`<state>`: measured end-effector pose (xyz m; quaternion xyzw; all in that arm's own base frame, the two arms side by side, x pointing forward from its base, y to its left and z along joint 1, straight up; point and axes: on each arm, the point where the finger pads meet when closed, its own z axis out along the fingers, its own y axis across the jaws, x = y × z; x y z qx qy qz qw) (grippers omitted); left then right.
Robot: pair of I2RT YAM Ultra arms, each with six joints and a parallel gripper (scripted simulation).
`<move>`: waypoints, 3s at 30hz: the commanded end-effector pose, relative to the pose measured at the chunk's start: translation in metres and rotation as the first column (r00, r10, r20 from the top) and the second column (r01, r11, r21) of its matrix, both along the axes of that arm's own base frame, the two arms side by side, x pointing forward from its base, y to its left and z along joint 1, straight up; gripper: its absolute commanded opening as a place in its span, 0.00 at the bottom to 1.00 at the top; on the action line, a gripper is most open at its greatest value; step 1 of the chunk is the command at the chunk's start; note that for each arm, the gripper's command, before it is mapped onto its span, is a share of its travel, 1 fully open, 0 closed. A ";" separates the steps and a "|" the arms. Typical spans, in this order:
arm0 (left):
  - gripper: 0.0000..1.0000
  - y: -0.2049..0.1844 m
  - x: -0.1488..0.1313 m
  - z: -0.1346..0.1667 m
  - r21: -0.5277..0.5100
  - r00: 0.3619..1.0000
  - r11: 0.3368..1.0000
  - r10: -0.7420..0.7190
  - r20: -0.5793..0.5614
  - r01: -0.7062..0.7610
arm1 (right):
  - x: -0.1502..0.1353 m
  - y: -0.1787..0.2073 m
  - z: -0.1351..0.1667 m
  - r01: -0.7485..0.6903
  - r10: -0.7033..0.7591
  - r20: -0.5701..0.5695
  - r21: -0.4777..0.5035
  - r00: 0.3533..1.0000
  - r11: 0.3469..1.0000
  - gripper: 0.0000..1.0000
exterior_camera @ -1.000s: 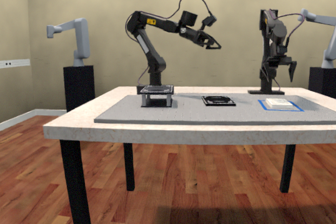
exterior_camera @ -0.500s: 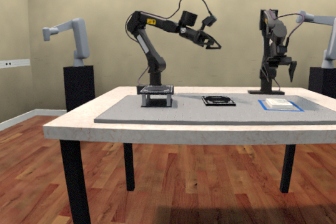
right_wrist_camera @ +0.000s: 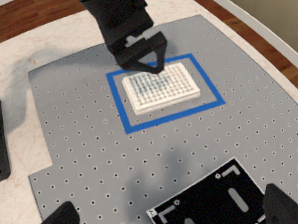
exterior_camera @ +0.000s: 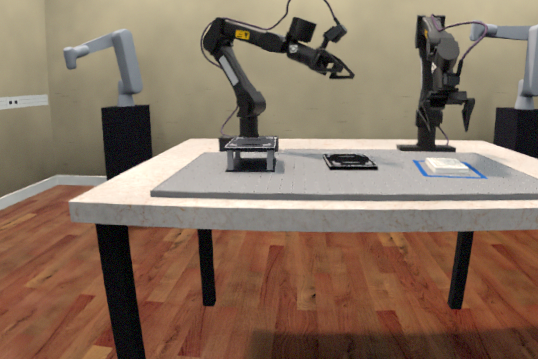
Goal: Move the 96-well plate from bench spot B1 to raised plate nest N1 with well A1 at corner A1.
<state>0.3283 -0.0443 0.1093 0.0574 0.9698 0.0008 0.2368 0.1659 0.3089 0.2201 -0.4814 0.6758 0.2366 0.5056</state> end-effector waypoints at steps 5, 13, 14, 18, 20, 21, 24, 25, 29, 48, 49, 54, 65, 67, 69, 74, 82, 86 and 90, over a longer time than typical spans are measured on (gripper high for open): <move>1.00 -0.004 -0.012 -0.013 -0.001 0.974 1.000 0.003 -0.226 -0.003 | -0.002 0.005 0.011 -0.007 0.007 0.014 0.038 1.000 0.999 1.00; 1.00 -0.004 0.003 -0.021 0.011 0.926 1.000 0.016 -0.377 -0.013 | -0.002 0.005 0.011 -0.007 0.007 0.014 0.038 1.000 0.999 1.00; 1.00 -0.005 0.005 -0.022 0.012 0.919 1.000 0.017 -0.393 -0.013 | -0.002 0.005 0.011 -0.007 0.007 0.014 0.038 1.000 0.999 1.00; 1.00 -0.006 0.014 -0.026 0.016 0.898 1.000 0.021 -0.440 -0.015 | -0.002 0.005 0.011 -0.007 0.007 0.014 0.038 1.000 0.999 1.00; 1.00 -0.006 0.018 -0.028 0.017 0.890 1.000 0.022 -0.456 -0.017 | -0.002 0.005 0.011 -0.007 0.007 0.014 0.038 1.000 0.999 1.00; 1.00 -0.007 0.020 -0.029 0.017 0.887 1.000 0.023 -0.460 -0.017 | -0.002 0.005 0.011 -0.007 0.007 0.014 0.038 1.000 0.999 1.00; 1.00 -0.007 0.023 -0.030 0.017 0.886 1.000 0.023 -0.462 -0.017 | -0.002 0.005 0.011 -0.007 0.007 0.014 0.038 1.000 0.999 1.00; 1.00 -0.007 0.023 -0.030 0.017 0.886 1.000 0.023 -0.462 -0.017 | -0.002 0.005 0.011 -0.007 0.007 0.014 0.038 1.000 0.999 1.00; 1.00 -0.008 0.029 -0.030 0.015 0.894 1.000 0.022 -0.447 -0.018 | -0.002 0.005 0.011 -0.007 0.007 0.014 0.038 1.000 0.999 1.00; 1.00 -0.005 0.023 -0.061 0.017 0.890 1.000 0.017 -0.455 -0.011 | -0.002 0.005 0.011 -0.007 0.007 0.014 0.038 1.000 0.999 1.00; 1.00 -0.005 0.023 -0.062 0.017 0.890 1.000 0.017 -0.455 -0.011 | -0.002 0.005 0.011 -0.007 0.007 0.014 0.038 1.000 0.999 1.00; 1.00 -0.005 0.023 -0.070 0.017 0.890 1.000 0.017 -0.455 -0.011 | -0.002 0.005 0.011 -0.007 0.007 0.014 0.038 1.000 0.999 1.00; 1.00 -0.005 0.023 -0.083 0.017 0.890 1.000 0.017 -0.455 -0.011 | -0.002 0.005 0.011 -0.007 0.007 0.014 0.038 1.000 0.999 1.00; 1.00 -0.005 0.023 -0.086 0.017 0.890 1.000 0.017 -0.455 -0.011 | -0.002 0.005 0.011 -0.007 0.007 0.014 0.038 1.000 0.999 1.00; 1.00 -0.005 0.023 -0.088 0.017 0.890 1.000 0.017 -0.455 -0.011 | -0.002 0.005 0.011 -0.007 0.007 0.014 0.038 1.000 0.999 1.00; 1.00 -0.005 0.025 -0.086 0.016 0.893 1.000 0.017 -0.449 -0.011 | -0.002 0.005 0.011 -0.007 0.007 0.014 0.038 1.000 0.999 1.00; 0.96 -0.005 0.024 -0.086 0.016 0.892 1.000 0.017 -0.451 -0.011 | -0.002 0.005 0.011 -0.007 0.007 0.014 0.038 1.000 0.999 1.00; 0.90 -0.005 0.024 -0.086 0.017 0.892 1.000 0.017 -0.451 -0.011 | -0.002 0.005 0.011 -0.007 0.007 0.014 0.038 1.000 0.999 1.00; 0.84 -0.008 0.023 -0.086 0.017 0.892 1.000 0.018 -0.451 -0.012 | -0.002 0.005 0.011 -0.007 0.007 0.014 0.038 1.000 0.999 1.00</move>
